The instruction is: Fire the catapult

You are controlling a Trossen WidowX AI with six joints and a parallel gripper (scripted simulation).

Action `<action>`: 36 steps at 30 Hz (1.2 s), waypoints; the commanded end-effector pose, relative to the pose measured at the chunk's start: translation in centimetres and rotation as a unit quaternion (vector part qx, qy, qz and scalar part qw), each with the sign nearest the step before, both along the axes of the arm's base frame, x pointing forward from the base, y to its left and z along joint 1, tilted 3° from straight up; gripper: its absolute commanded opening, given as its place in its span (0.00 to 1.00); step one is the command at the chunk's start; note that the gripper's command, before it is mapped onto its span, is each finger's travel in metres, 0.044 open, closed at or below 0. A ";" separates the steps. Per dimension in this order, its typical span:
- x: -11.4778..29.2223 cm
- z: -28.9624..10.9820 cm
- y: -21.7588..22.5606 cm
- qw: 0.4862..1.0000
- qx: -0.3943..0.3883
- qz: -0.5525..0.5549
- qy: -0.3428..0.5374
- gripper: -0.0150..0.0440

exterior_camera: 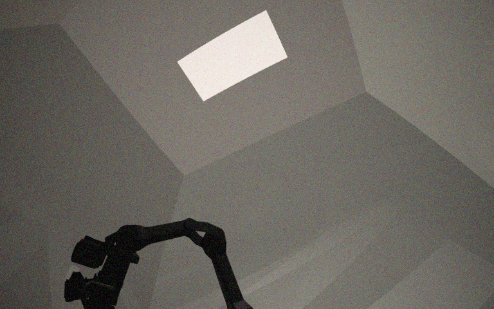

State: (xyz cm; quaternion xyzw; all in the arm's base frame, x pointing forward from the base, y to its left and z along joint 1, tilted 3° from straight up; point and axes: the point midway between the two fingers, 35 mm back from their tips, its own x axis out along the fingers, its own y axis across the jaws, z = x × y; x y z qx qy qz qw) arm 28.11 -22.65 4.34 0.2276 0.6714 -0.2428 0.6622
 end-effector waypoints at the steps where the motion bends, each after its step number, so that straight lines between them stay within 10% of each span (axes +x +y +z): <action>1: 0.1 3.5 0.0 1.000 -0.006 0.000 -0.008 1.00; 11: 3.6 1.4 6.3 0.997 0.003 0.076 -0.004 0.76; 25: 4.9 -5.9 27.6 0.953 0.022 0.303 0.000 0.76; 36: 4.6 -7.7 27.8 0.949 0.022 0.314 0.001 0.76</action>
